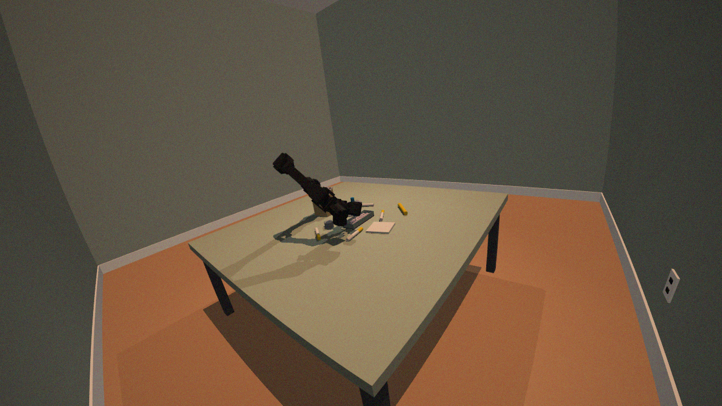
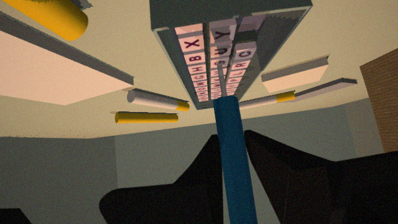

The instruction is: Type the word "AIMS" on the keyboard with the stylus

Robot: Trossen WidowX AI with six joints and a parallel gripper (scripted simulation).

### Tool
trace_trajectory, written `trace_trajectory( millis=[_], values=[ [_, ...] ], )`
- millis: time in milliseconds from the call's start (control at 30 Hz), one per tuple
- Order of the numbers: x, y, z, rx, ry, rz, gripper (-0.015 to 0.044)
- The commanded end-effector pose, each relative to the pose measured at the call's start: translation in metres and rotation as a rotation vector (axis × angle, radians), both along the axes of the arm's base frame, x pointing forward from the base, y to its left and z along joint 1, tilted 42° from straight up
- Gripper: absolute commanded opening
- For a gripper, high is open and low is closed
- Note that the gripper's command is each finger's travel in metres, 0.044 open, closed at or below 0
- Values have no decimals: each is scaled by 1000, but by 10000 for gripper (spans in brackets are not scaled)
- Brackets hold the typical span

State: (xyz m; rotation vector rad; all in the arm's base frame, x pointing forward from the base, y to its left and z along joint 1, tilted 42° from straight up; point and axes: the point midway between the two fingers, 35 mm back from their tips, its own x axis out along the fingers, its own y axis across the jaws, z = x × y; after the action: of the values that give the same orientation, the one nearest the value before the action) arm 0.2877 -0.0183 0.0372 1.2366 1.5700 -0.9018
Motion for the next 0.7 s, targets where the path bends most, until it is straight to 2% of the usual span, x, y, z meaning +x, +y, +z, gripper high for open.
trace_trajectory(
  millis=[0, 500, 667],
  values=[
    [0, -2, -2, -3, 1, 5, 81],
    [0, -2, -2, -3, 1, 5, 81],
    [-2, 8, 9, -3, 1, 5, 81]
  ],
)
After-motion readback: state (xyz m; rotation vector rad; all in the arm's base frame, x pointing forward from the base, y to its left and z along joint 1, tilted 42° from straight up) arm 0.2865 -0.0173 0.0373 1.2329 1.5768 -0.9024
